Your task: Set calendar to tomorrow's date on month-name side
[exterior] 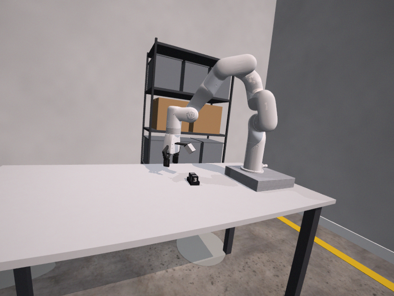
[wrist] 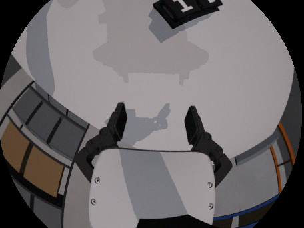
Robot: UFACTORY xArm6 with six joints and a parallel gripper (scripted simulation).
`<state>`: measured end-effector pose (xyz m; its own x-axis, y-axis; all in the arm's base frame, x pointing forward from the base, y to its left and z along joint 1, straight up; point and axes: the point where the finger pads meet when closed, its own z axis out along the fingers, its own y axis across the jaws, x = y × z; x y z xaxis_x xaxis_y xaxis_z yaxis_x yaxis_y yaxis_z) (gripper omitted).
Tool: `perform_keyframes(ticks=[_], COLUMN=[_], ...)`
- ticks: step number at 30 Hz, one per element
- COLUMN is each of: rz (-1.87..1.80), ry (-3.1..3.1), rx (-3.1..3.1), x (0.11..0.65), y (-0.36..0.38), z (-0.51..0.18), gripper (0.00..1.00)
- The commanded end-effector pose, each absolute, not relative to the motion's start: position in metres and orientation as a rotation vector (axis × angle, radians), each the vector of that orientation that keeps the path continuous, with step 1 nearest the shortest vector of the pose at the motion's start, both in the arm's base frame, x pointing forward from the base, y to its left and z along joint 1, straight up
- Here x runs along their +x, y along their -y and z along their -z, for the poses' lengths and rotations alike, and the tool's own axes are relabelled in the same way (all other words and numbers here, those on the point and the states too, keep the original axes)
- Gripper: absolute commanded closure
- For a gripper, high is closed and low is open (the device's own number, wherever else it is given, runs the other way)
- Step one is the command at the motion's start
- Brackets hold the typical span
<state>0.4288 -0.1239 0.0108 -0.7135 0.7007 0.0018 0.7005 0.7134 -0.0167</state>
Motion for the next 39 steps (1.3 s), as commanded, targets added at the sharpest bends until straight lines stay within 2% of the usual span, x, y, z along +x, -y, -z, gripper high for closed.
perform_keyframes(ticks=[1,12,39], rz=[-0.008,-0.007,-0.007], ry=[2.941,3.038,3.038], rx=[-1.089,-0.775,-0.775], x=[0.427,0.424,0.422], y=[0.134,0.141,0.146], z=[-0.012,-0.012,0.023], gripper=[0.0,0.0,0.0])
